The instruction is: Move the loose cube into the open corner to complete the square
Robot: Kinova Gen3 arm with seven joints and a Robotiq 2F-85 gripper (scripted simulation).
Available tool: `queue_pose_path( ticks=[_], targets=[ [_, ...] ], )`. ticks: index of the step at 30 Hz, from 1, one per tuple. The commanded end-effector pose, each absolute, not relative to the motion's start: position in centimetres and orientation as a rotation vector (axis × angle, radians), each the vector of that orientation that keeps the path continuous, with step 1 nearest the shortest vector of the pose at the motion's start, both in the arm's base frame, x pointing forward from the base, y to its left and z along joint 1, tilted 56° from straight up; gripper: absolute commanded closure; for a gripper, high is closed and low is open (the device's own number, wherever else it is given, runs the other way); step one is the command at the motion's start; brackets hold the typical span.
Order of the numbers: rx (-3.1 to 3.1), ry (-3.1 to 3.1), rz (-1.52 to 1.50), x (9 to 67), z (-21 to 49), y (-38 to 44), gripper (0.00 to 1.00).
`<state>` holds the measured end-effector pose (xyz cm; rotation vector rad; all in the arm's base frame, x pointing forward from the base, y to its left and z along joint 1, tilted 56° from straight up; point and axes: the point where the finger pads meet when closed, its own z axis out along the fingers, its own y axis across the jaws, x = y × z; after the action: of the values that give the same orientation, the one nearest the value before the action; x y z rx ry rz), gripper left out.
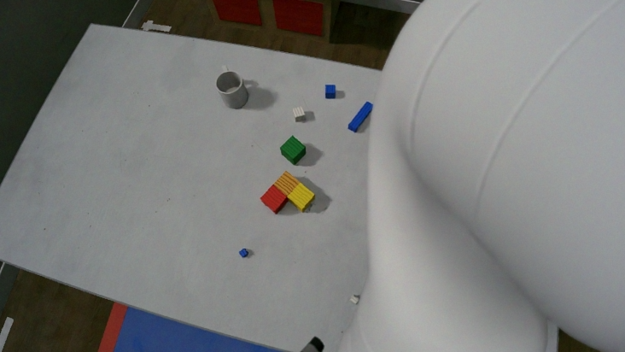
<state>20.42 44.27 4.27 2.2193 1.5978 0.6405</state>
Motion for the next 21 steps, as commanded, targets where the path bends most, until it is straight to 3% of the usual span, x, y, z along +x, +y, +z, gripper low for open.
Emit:
queue_pose_path(
  ticks=[1, 21],
  targets=[
    [2.212, 1.590, 0.647, 21.5, 4.7, 43.9, 0.00],
    [2.194, 1.566, 0.658, 24.2, 5.7, 42.7, 0.00]
  ],
)
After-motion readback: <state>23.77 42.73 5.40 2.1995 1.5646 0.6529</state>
